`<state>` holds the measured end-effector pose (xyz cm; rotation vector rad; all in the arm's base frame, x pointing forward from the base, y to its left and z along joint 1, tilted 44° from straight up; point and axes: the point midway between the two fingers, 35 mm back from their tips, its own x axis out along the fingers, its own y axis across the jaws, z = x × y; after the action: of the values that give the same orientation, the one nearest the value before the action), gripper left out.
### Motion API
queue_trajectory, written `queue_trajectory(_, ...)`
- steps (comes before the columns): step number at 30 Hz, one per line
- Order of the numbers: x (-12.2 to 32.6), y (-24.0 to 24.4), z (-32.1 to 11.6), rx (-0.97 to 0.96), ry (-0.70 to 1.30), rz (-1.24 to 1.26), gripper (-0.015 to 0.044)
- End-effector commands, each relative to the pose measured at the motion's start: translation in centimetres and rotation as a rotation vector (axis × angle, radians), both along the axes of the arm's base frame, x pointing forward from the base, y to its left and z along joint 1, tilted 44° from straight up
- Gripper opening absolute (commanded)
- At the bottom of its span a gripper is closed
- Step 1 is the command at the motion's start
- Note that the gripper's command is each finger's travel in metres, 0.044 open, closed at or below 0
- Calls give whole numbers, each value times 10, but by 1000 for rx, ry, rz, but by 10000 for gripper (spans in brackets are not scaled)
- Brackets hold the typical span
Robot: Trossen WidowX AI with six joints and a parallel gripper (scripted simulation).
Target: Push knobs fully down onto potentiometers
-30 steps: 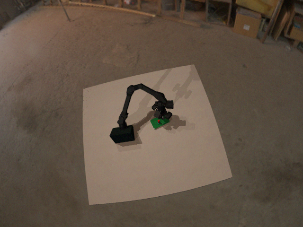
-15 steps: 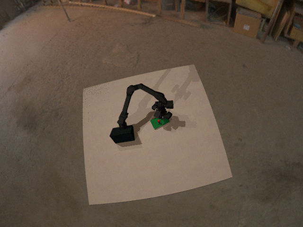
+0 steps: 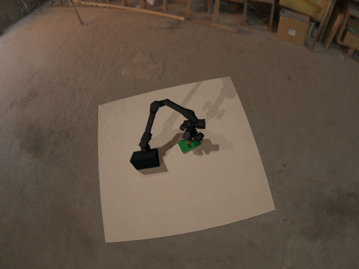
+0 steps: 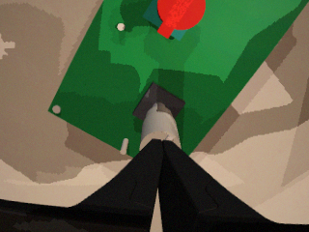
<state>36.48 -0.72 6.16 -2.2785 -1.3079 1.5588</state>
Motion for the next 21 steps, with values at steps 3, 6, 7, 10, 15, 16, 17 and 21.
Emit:
queue_trajectory(3,2,5,-3,1,-4,7,0)
queue_trajectory(6,2,5,-3,1,-4,7,0)
queue_trajectory(7,2,5,-3,1,-4,7,0)
queue_trajectory(10,2,5,-3,1,-4,7,0)
queue_trajectory(15,2,6,-4,1,-4,7,0)
queue_trajectory(16,2,6,-4,1,-4,7,0)
queue_trajectory(17,2,7,-4,1,-4,7,0)
queue_trajectory(21,2,7,-5,1,-4,7,0)
